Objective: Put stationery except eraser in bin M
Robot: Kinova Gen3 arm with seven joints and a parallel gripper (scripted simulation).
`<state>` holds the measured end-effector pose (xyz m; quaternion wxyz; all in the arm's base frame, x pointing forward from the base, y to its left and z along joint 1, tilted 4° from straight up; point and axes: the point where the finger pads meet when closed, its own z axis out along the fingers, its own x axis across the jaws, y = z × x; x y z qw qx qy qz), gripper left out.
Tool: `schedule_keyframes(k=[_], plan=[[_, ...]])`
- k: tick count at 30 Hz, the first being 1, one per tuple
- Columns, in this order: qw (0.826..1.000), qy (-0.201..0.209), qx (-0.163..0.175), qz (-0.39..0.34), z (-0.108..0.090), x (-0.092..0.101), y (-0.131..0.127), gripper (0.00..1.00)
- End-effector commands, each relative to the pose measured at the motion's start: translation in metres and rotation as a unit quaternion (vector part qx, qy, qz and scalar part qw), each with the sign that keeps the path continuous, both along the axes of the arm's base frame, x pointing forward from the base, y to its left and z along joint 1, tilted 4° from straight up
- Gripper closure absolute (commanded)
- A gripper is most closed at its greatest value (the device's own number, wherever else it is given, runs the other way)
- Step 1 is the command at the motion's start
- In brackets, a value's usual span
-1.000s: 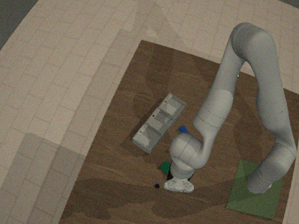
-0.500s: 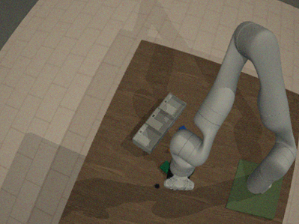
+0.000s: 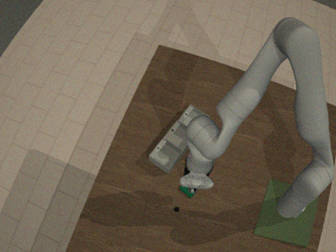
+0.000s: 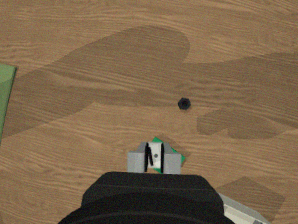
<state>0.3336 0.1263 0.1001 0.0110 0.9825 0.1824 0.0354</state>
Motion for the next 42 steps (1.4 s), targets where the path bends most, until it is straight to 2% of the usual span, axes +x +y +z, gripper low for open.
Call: schedule_keyframes(k=[1, 5, 19, 22, 26, 31, 36, 42], plan=[[1.000, 0.000, 0.003, -0.018, 0.001, 0.015, -0.019, 0.68], [1.000, 0.000, 0.003, -0.018, 0.002, 0.023, -0.028, 0.68], [1.000, 0.000, 0.003, -0.019, 0.006, 0.075, -0.093, 0.68], [1.000, 0.000, 0.003, -0.019, 0.006, 0.077, -0.095, 0.68], [0.993, -0.001, 0.010, -0.118, 0.007, 0.092, -0.114, 0.68], [0.973, -0.002, 0.018, -0.229, 0.009, 0.111, -0.137, 0.68], [0.973, -0.002, 0.018, -0.229, 0.010, 0.128, -0.158, 0.68], [0.973, -0.002, 0.018, -0.229, 0.011, 0.128, -0.158, 0.68]])
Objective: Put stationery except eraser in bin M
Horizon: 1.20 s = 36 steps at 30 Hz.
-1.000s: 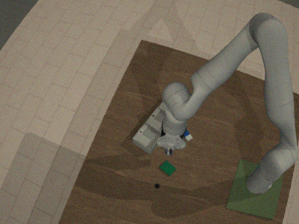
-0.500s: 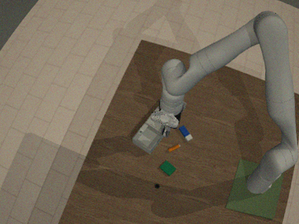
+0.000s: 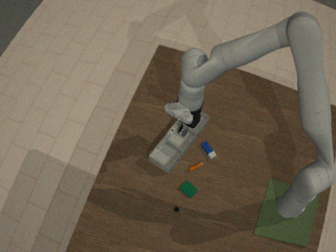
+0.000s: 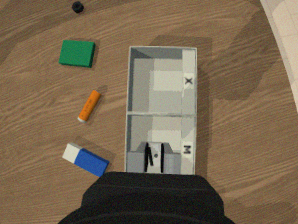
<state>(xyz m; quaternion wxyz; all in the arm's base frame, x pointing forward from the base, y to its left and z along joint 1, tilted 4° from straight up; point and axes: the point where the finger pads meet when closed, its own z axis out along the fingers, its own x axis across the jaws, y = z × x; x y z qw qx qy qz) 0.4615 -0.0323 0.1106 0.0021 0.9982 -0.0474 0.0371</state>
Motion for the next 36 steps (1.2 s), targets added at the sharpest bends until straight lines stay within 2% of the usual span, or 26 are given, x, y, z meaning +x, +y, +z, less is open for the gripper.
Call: schedule_keyframes(k=[1, 14, 36], plan=[[1.000, 0.000, 0.001, 0.000, 0.000, 0.000, 0.000, 0.68], [1.000, 0.000, 0.001, 0.000, -0.006, 0.000, 0.001, 0.68], [1.000, 0.000, 0.001, 0.000, -0.046, 0.003, 0.001, 0.68]])
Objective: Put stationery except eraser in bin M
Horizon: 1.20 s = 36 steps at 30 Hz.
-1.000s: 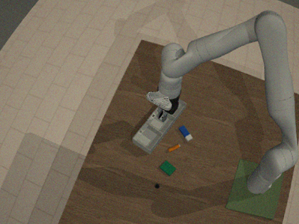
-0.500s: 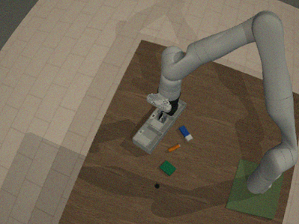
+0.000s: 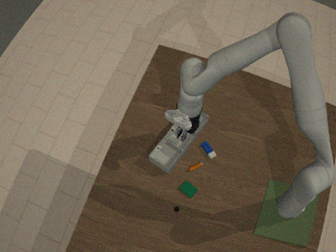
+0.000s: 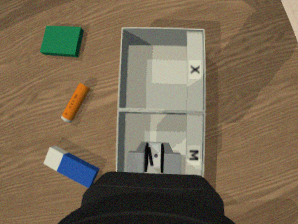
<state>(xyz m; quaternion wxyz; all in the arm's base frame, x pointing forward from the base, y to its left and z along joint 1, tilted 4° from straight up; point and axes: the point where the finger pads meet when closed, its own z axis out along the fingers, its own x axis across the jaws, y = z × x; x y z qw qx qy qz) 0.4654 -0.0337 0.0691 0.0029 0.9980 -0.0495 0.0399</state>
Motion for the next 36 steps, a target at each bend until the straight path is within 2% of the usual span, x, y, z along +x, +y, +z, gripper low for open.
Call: schedule_keyframes(k=[1, 18, 19, 36], plan=[[1.000, 0.003, 0.002, 0.002, -0.0065, -0.0009, 0.0023, 0.68], [1.000, 0.003, 0.002, 0.002, -0.0100, -0.0013, 0.0032, 0.68], [1.000, 0.003, 0.002, 0.002, -0.0100, -0.0013, 0.0032, 0.38], [1.000, 0.003, 0.001, 0.002, -0.0099, -0.0013, 0.0032, 0.38]])
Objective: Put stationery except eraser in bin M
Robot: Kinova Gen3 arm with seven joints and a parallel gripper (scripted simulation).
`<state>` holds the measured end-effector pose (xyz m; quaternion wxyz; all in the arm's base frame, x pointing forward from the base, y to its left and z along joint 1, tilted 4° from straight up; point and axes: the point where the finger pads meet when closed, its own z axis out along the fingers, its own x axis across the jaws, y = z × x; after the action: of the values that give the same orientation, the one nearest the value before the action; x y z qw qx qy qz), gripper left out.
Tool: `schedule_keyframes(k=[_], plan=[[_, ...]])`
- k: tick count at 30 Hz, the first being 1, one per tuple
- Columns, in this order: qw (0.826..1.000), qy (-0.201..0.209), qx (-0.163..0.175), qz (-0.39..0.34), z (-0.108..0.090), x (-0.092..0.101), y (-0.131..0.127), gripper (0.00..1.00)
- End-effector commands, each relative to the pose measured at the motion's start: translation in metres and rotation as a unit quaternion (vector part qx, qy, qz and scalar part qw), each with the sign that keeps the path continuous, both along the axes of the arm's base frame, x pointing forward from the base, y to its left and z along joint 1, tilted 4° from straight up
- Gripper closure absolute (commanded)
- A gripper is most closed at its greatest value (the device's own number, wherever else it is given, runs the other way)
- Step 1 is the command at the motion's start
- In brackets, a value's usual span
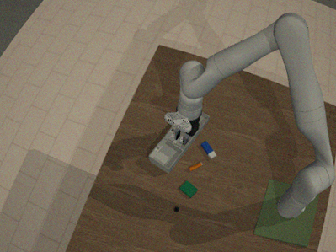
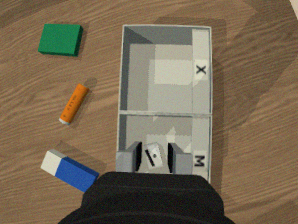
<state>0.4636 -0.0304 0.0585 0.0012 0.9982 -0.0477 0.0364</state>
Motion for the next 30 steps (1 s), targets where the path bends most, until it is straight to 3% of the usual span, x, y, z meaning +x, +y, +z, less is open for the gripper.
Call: schedule_keyframes(k=[1, 24, 30], plan=[[1.000, -0.001, 0.000, 0.000, 0.002, 0.000, 0.000, 0.38], [1.000, -0.001, 0.000, 0.000, 0.030, -0.002, 0.000, 0.38], [1.000, -0.001, 0.000, 0.000, 0.050, -0.003, 0.000, 0.38]])
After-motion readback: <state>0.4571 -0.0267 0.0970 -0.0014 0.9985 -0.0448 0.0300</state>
